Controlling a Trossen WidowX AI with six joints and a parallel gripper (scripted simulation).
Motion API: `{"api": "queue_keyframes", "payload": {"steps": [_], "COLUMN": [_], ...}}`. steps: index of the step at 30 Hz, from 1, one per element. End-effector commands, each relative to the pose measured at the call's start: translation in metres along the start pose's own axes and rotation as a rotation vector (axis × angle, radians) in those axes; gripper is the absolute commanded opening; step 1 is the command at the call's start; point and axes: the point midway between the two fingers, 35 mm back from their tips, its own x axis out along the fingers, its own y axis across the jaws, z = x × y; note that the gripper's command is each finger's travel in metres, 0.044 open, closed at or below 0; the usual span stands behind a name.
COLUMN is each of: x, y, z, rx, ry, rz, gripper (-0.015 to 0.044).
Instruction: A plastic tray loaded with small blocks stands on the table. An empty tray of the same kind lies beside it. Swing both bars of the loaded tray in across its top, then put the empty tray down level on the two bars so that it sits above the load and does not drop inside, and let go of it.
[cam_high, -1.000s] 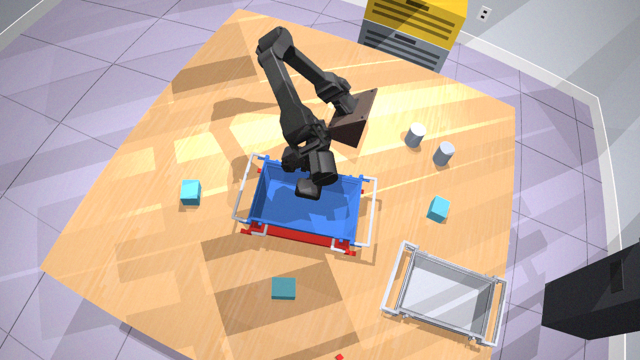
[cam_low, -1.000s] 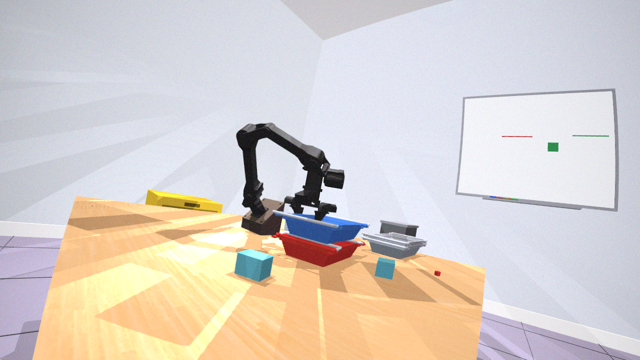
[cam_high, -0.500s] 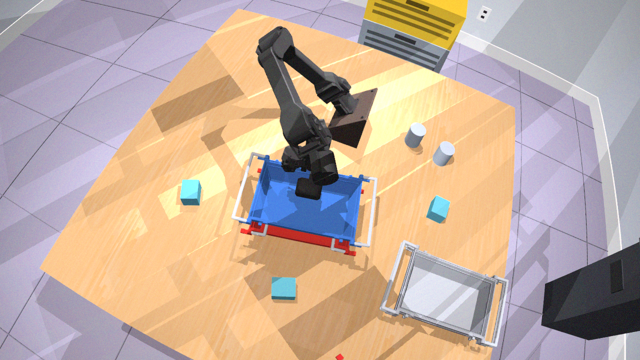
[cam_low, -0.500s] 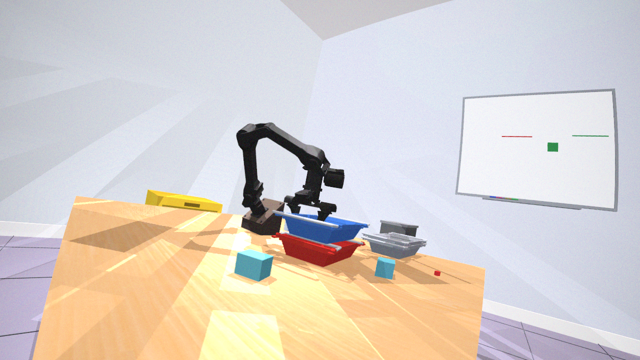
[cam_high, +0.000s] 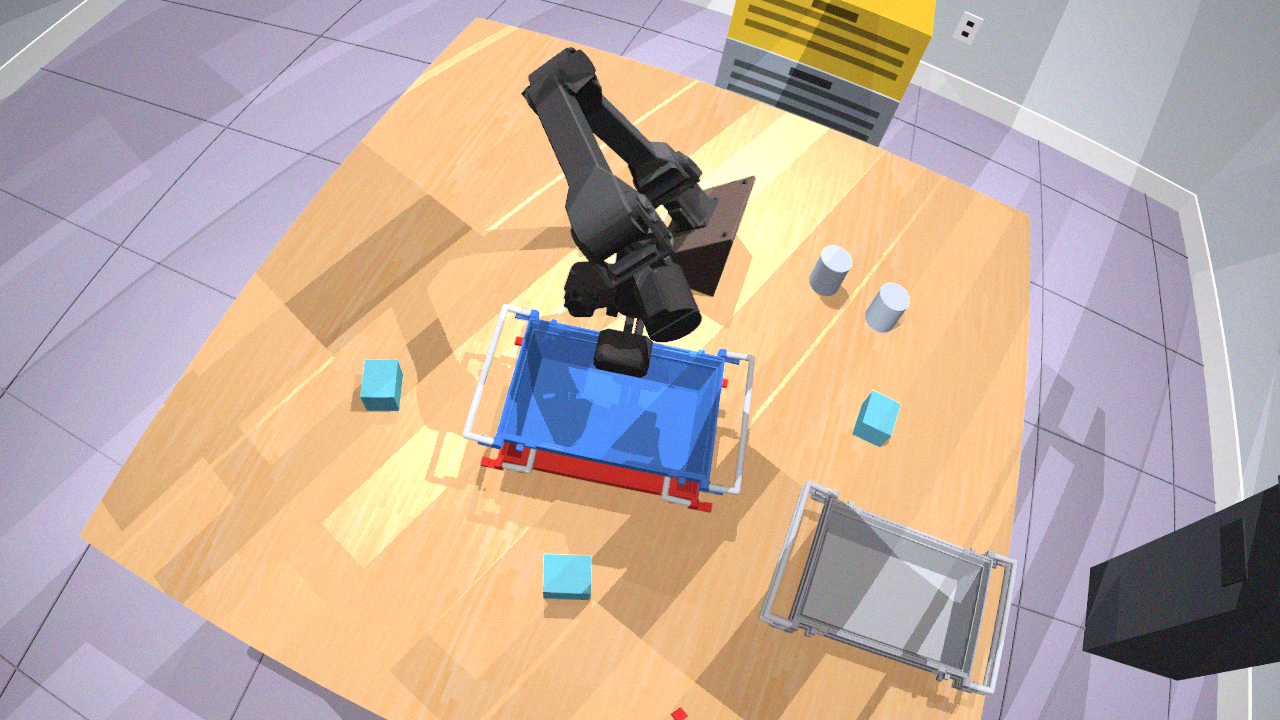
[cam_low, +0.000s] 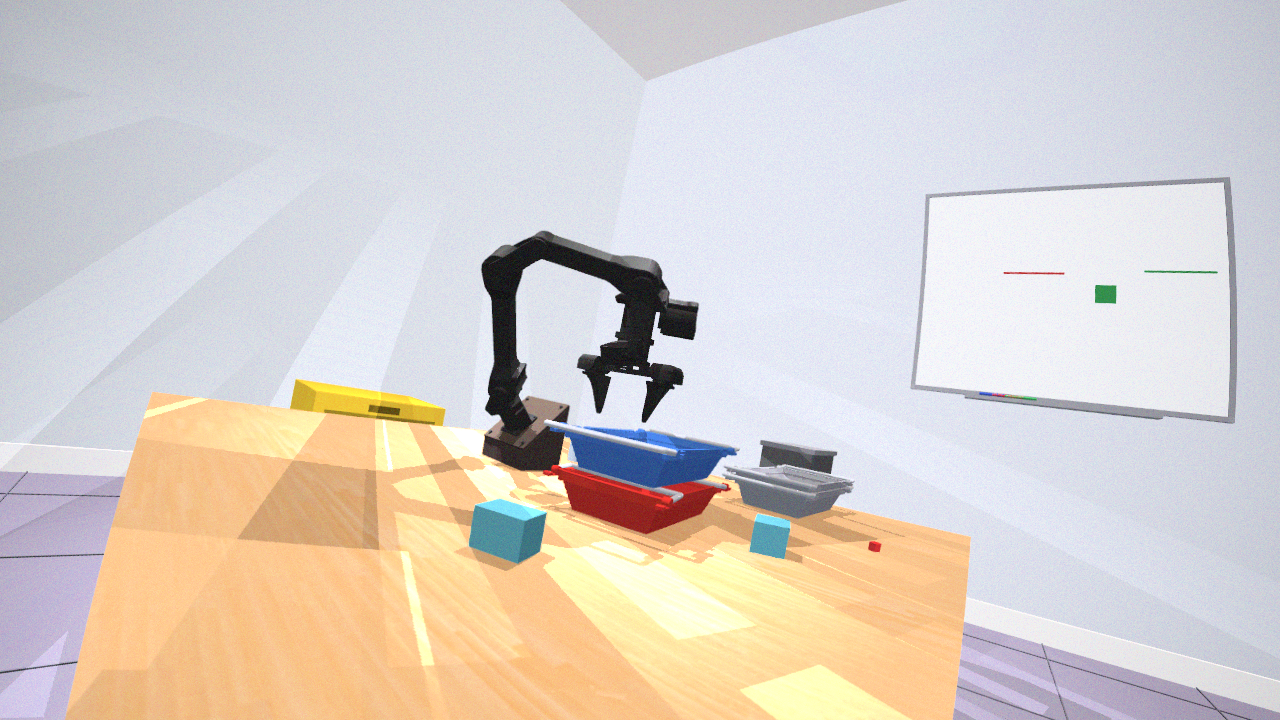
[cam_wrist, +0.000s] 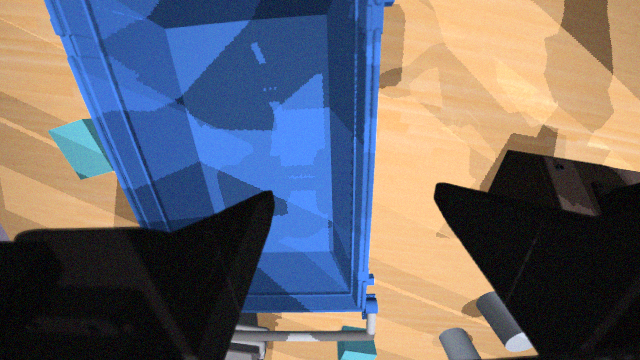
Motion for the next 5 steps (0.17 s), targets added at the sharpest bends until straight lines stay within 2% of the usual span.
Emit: {"api": "queue_keyframes", "payload": {"steps": [1,5], "x": [-0.026,-0.04], "y": [-0.002,-0.005], "z": [0.0,0.0], "rx": [0.005,0.005], "ry": [0.004,0.002], "rz": [-0.003,-0.004], "gripper": [0.044,0.044]}}
